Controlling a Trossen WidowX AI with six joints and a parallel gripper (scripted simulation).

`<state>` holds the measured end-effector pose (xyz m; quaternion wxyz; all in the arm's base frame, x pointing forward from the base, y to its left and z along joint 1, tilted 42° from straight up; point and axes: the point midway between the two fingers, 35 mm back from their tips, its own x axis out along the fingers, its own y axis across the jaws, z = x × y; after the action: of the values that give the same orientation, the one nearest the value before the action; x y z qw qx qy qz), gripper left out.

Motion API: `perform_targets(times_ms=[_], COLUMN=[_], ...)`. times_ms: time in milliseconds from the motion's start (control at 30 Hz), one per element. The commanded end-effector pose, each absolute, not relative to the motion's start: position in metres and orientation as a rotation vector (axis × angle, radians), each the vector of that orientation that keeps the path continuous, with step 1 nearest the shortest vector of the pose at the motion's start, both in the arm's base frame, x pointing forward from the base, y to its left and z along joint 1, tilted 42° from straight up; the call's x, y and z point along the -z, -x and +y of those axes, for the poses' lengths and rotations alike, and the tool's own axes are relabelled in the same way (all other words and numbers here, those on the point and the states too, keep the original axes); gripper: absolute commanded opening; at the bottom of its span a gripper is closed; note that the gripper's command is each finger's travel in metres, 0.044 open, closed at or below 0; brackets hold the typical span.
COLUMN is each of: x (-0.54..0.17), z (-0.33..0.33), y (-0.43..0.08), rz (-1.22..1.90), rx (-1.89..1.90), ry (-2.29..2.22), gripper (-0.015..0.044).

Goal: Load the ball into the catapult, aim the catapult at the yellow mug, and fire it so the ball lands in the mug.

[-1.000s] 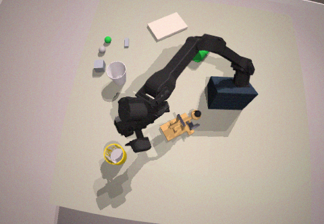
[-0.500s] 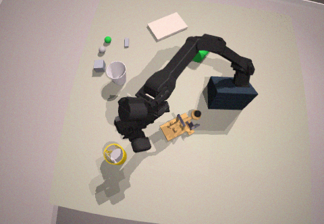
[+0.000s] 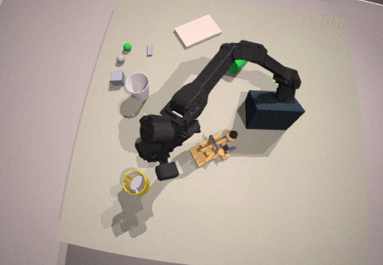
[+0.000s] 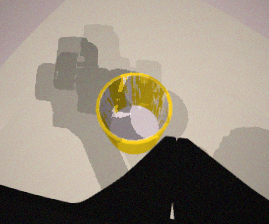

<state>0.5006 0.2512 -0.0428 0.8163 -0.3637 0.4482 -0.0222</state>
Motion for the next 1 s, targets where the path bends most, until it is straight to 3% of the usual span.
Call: perform_targets(times_ms=[0, 967], x=[0.048, 0.125], z=[0.252, 0.233], y=[-0.493, -0.339], rz=[0.971, 1.233], rx=[0.034, -0.339], ry=[0.823, 1.715], gripper=[0.0, 0.0])
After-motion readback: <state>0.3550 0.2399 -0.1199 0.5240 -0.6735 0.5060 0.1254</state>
